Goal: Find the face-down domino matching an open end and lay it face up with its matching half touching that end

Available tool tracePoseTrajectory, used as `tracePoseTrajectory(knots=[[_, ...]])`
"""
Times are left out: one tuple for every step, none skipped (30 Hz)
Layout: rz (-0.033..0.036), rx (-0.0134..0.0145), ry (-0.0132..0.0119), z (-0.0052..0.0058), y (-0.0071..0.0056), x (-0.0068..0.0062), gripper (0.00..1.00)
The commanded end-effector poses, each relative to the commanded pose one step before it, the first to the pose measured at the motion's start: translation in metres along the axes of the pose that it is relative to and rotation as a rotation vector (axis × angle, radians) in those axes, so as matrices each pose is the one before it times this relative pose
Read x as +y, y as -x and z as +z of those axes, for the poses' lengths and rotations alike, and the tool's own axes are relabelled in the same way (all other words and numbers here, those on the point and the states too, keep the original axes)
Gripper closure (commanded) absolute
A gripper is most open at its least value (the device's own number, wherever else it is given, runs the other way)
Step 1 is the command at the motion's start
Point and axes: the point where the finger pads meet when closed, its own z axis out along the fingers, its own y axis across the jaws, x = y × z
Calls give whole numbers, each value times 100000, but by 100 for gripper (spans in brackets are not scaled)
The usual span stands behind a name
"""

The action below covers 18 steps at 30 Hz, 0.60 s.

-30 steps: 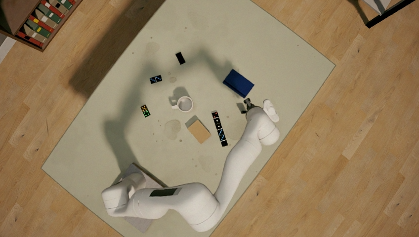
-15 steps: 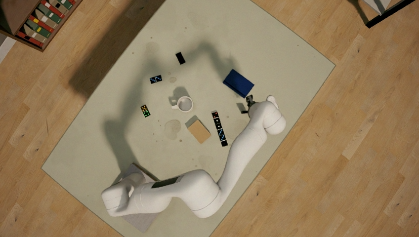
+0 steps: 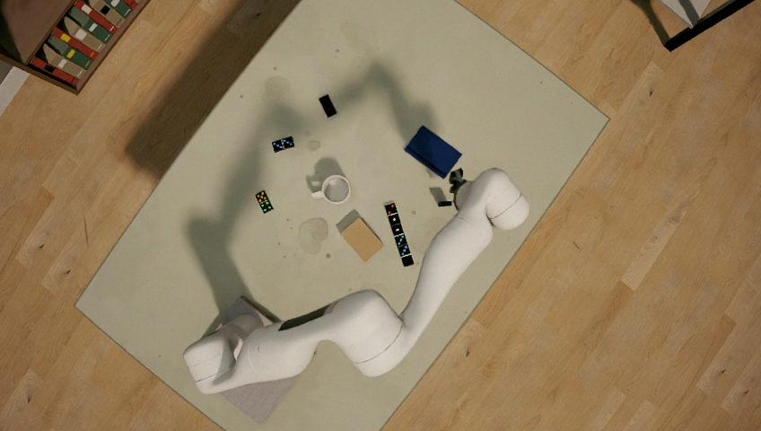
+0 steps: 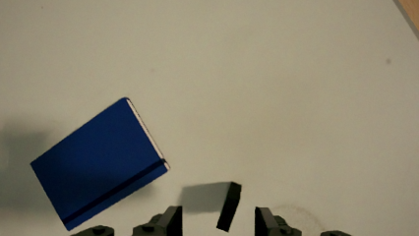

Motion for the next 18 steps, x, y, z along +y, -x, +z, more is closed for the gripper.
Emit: tracePoseTrajectory(knots=[[1409,-1347,1021,-147,-81,-37,51],[400,-424,278,8,-22,4,51],[389,-413,272,7,-20,3,51],[378,-402,266,6,-18,2,51],[368,-391,259,5,-16,2,51],[357,-380,253,5,-14,1,51],[347,-369,246,4,-13,0,51],[336,-358,239,3,-11,0,51],[0,0,0,0,0,0,51],[0,0,0,0,0,0,51],[325,-347,233,3,-10,-1,51],[315,-336,226,2,-8,-1,51],[305,-326,219,2,-7,-2,51],[294,-315,213,1,-6,-2,51],[284,-304,206,1,-5,-3,51],[274,-293,199,1,-4,-3,51],[264,-283,192,0,-3,-3,51],[254,-272,186,0,-2,-3,51]])
